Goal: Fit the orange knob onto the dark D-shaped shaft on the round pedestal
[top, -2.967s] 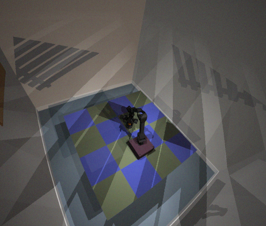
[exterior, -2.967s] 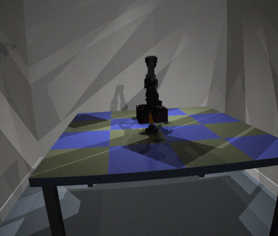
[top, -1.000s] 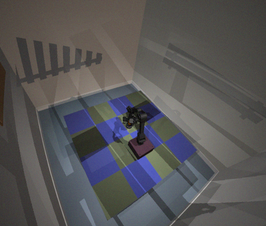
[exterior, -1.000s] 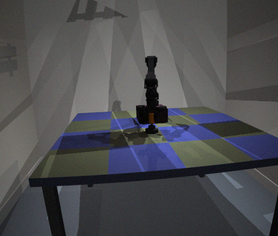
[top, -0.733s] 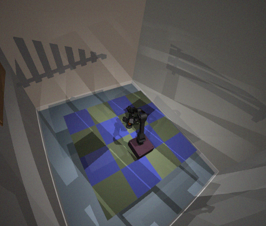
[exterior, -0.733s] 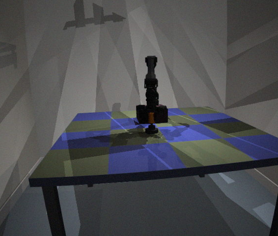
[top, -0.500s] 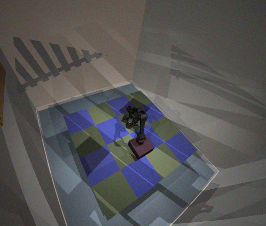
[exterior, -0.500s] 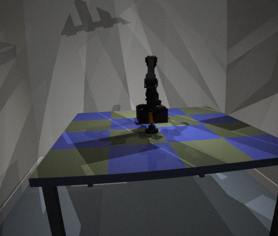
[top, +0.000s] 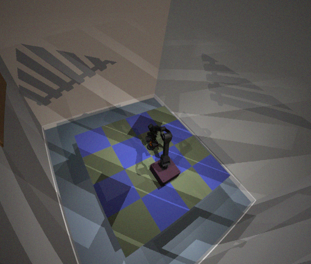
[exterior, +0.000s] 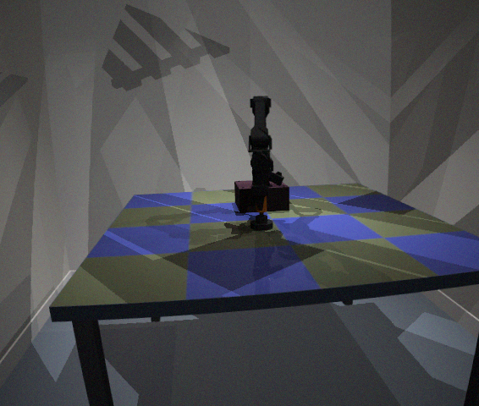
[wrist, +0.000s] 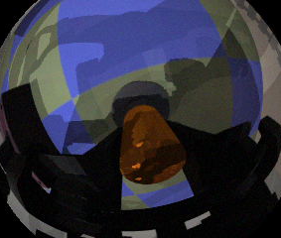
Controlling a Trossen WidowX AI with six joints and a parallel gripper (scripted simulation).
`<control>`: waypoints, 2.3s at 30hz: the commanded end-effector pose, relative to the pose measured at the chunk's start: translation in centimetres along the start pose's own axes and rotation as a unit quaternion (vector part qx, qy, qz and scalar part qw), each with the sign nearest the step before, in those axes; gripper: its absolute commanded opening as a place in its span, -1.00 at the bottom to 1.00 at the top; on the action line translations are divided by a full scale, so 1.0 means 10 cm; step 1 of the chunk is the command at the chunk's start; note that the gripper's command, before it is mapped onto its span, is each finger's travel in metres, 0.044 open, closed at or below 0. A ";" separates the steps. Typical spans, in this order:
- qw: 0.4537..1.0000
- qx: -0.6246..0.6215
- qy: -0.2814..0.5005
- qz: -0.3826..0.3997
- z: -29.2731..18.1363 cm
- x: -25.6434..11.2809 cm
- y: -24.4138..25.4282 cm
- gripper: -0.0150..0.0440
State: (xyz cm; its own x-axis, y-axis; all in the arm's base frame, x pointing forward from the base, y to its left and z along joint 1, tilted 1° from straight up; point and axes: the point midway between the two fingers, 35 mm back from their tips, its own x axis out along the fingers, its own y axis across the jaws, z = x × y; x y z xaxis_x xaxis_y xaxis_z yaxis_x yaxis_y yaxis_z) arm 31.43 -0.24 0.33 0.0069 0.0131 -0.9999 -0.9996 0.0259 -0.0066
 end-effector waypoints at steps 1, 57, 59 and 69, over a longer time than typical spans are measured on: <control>0.990 0.139 0.002 -0.003 -0.01 -0.01 -0.01 -0.49; 0.602 0.799 -0.001 -0.003 0.00 -0.01 -0.01 -0.49; 0.602 0.799 -0.001 -0.003 0.00 0.00 -0.01 -0.49; 0.602 0.799 -0.001 -0.003 0.00 0.00 0.00 -0.49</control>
State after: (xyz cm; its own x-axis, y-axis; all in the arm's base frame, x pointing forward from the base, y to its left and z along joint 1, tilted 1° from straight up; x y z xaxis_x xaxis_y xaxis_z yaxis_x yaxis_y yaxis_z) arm 31.38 -0.16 0.24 0.0095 0.0133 -0.9999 0.2943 0.9556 0.0155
